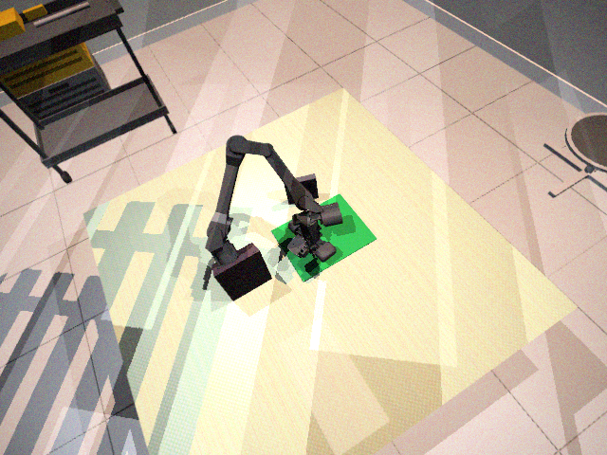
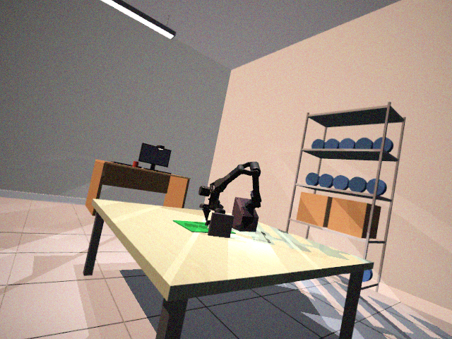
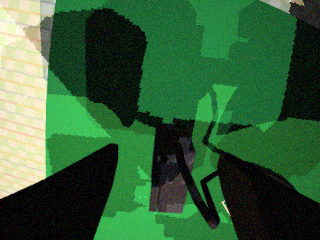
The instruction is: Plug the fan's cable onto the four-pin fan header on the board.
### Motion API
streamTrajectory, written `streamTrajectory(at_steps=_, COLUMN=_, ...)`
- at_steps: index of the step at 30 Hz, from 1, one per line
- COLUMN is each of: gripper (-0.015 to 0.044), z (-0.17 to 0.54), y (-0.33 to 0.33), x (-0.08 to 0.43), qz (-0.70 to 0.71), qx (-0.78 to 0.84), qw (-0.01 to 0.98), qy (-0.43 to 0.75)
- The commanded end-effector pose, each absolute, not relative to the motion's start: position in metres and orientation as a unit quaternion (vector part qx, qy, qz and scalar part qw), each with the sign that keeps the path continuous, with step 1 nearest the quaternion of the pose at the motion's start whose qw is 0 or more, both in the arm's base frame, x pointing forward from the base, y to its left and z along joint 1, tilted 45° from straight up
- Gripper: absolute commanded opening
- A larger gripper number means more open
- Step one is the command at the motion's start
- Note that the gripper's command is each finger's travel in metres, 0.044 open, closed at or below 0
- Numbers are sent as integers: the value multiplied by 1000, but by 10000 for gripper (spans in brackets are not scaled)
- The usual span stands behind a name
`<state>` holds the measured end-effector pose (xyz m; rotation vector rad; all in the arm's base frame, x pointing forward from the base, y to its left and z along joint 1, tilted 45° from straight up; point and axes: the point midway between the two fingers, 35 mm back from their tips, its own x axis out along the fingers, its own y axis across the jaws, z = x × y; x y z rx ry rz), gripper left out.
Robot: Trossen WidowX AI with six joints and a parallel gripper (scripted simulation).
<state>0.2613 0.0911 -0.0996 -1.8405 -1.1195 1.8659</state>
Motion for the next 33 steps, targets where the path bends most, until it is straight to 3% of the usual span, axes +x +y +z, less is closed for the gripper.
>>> streamTrajectory(at_steps=1, gripper=151, z=-99, y=91, x=261, qz=648, qx=-639, qw=145, qy=-389)
streamTrajectory(at_steps=3, gripper=99, z=-99, y=91, x=261, qz=648, qx=-639, qw=145, qy=-389)
streamTrajectory(at_steps=12, gripper=39, z=-99, y=91, x=261, qz=648, qx=-639, qw=145, qy=-389)
streamTrajectory(at_steps=14, gripper=0, z=-98, y=90, x=262, qz=648, qx=-639, qw=145, qy=-389)
streamTrajectory(at_steps=33, gripper=0, z=-60, y=50, x=274, qz=648, qx=-640, qw=144, qy=-386)
